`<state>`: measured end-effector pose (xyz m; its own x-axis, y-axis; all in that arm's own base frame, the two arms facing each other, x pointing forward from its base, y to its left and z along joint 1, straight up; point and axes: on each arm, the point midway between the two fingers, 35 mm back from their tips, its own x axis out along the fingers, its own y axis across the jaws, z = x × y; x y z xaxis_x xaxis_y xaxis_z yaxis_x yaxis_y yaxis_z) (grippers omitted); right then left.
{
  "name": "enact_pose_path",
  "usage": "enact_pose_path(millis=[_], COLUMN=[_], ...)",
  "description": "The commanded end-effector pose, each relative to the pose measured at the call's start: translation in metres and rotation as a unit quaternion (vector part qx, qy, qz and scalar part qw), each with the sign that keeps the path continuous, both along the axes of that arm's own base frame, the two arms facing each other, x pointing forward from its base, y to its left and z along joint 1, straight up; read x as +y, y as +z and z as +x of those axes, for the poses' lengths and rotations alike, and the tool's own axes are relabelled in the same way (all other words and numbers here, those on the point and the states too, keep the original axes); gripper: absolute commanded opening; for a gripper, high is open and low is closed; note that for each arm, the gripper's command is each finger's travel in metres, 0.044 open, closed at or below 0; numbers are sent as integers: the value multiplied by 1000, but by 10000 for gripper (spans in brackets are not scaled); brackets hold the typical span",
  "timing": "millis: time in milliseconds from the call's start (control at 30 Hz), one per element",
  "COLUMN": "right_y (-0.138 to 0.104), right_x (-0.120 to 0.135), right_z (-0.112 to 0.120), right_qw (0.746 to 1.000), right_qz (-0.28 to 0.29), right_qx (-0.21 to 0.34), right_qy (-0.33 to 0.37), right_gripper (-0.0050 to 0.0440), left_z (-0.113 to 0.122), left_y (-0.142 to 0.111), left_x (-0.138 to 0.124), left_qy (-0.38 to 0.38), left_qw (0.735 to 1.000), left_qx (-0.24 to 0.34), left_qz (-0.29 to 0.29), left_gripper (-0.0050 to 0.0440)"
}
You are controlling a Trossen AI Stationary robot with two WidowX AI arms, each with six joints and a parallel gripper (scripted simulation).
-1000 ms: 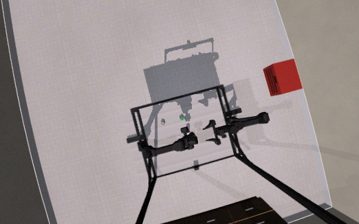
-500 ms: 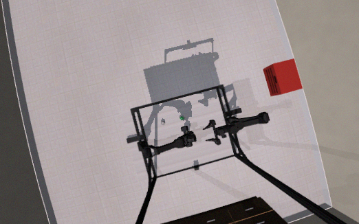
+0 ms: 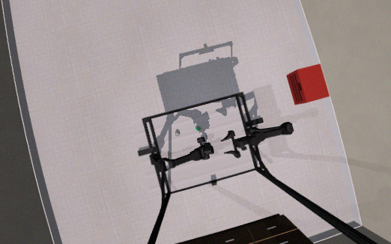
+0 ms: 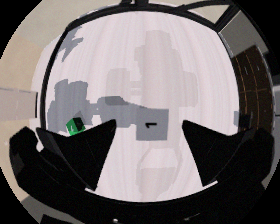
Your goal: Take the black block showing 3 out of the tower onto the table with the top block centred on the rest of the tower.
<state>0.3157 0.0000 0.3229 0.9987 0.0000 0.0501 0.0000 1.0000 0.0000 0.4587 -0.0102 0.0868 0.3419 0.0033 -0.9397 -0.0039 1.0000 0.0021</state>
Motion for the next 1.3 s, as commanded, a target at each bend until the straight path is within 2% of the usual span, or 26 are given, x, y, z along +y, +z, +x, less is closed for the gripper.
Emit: enact_pose_path(millis=[0,133,200,233,700,800,967,1167,1267], right_y=[0,0,0,0,0,0,0,0,0], right_x=[0,0,0,0,0,0,0,0,0], right_z=[0,0,0,0,0,0,0,0,0], right_qw=[1000,1000,1000,1000,1000,1000,1000,1000,1000], right_qz=[0,0,0,0,0,0,0,0,0], right_qx=[0,0,0,0,0,0,0,0,0], right_qy=[0,0,0,0,0,0,0,0,0], right_gripper=[400,400,400,400,400,400,400,400,400], left_z=[0,0,0,0,0,0,0,-1,-24], left_y=[-1,-1,-1,-1,-1,-1,11,12,14], left_x=[-1,-1,-1,-1,-1,-1,-1,-1,-1], left_qy=[-2,-2,-2,-2,-2,-2,-2,-2,-2], left_qw=[1000,1000,1000,1000,1000,1000,1000,1000,1000], left_qx=[0,0,0,0,0,0,0,0,0], left_qz=[-1,-1,-1,-1,-1,-1,-1,-1,-1], left_gripper=[328,232,232,208,121,115,0,0,0])
